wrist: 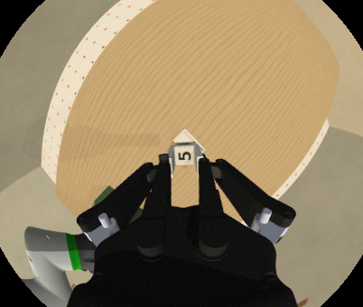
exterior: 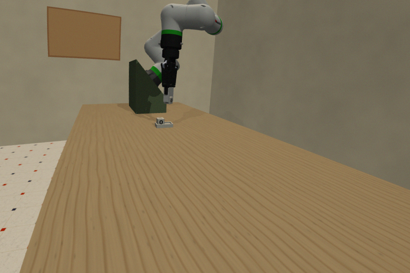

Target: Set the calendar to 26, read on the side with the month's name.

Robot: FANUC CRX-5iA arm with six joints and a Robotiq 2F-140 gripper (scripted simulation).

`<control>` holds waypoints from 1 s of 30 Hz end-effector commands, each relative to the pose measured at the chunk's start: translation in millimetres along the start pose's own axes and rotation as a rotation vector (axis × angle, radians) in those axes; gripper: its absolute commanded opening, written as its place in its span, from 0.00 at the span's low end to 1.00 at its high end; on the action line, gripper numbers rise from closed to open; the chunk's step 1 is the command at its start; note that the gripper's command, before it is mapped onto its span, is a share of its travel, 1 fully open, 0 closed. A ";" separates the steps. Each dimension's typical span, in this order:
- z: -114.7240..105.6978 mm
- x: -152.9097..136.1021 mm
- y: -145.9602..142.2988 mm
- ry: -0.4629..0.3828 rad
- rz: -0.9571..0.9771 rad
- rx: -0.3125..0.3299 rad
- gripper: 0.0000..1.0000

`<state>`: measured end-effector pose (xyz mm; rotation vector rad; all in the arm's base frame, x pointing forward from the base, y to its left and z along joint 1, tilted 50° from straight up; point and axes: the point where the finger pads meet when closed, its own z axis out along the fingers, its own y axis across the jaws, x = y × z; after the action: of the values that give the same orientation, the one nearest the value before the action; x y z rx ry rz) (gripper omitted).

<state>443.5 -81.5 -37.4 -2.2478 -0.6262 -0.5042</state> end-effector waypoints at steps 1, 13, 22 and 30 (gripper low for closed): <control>-0.2 0.0 0.2 0.008 -0.174 0.000 0.17; -0.3 0.1 0.2 0.008 -0.552 -0.001 0.17; -0.4 0.1 0.2 0.008 -0.715 -0.002 0.17; -0.4 0.1 0.2 0.008 -0.726 -0.002 0.17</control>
<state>443.6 -81.5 -37.2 -1.9658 -1.4438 -0.8542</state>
